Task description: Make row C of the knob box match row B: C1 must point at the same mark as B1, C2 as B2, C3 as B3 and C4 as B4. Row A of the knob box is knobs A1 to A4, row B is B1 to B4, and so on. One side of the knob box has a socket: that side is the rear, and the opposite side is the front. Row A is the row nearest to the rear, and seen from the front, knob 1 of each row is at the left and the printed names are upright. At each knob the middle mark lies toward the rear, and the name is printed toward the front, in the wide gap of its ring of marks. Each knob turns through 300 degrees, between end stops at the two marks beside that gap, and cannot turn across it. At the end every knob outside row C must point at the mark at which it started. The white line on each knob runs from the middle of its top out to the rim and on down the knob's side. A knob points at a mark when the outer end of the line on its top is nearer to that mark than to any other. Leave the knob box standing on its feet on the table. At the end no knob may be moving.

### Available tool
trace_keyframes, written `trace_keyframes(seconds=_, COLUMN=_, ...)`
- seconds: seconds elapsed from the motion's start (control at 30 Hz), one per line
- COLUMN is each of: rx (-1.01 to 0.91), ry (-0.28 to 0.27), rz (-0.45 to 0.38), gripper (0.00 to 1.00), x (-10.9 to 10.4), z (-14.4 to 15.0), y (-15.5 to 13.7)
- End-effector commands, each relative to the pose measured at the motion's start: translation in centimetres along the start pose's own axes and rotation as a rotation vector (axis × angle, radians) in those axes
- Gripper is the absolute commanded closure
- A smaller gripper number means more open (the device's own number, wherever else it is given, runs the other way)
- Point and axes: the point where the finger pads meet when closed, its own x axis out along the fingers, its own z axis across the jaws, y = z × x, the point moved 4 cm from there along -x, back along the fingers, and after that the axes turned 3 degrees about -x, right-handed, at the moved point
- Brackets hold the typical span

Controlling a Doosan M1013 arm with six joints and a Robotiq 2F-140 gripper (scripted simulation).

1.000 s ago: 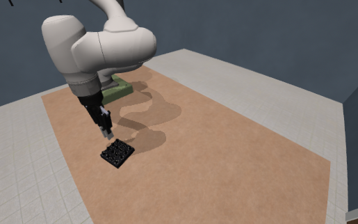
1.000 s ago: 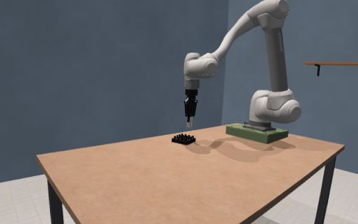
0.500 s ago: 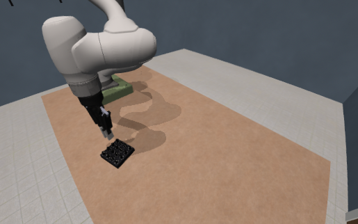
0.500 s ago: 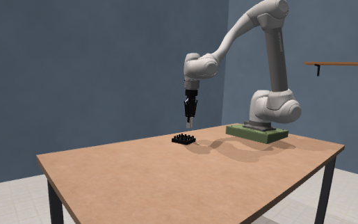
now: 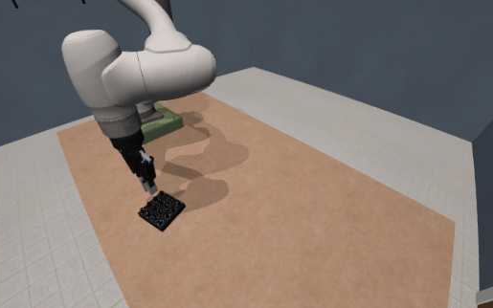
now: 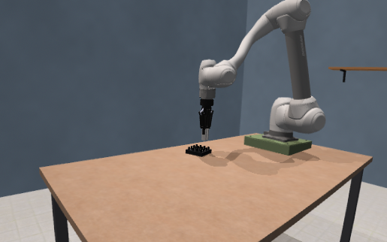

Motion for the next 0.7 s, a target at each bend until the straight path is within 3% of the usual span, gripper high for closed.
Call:
trace_keyframes(seconds=0.0, rx=0.000, ry=0.000, rz=0.000, gripper=0.88, x=0.3, z=0.0, y=0.0)
trace_keyframes(seconds=0.67, rx=0.000, ry=0.000, rz=0.000, gripper=0.88, x=2.4, z=0.0, y=0.0)
